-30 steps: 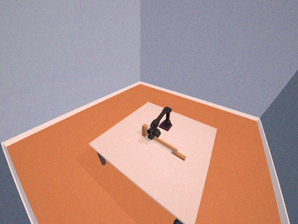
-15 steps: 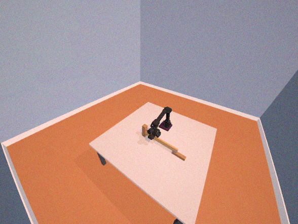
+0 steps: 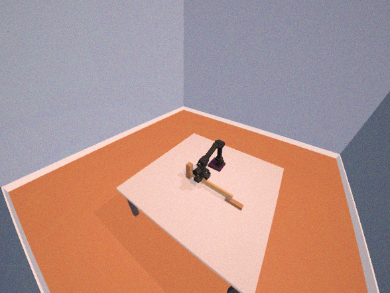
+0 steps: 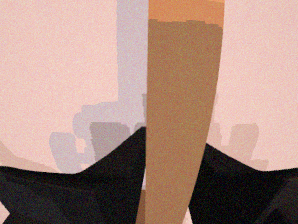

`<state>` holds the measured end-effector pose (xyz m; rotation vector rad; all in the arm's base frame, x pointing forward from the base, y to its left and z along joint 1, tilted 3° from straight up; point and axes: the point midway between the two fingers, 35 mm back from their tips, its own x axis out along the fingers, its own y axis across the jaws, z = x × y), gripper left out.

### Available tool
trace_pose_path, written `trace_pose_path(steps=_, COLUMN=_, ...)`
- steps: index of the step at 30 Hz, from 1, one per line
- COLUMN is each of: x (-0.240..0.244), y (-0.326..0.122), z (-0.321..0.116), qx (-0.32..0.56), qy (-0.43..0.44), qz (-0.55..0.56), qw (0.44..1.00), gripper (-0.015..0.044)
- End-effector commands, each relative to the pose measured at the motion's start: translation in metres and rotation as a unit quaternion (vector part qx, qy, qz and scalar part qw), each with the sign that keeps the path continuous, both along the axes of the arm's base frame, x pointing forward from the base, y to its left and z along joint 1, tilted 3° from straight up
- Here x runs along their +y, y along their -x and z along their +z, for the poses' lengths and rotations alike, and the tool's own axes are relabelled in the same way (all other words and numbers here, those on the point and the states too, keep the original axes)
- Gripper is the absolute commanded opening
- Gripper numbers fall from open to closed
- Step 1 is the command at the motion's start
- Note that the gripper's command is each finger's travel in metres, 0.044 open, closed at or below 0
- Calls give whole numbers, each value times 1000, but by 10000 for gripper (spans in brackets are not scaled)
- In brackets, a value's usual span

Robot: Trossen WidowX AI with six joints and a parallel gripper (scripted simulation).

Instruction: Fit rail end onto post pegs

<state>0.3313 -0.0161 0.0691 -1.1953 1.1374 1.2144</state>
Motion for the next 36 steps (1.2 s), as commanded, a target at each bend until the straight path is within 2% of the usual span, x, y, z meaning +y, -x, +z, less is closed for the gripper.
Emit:
trace_pose_path(steps=1, x=-2, y=0, z=1, qx=-2, qy=1, qz=0, qw=1000, gripper=0)
trace_pose_path(steps=36, x=-13, y=0, z=-1, qx=-2, qy=1, qz=0, qw=1000, gripper=0)
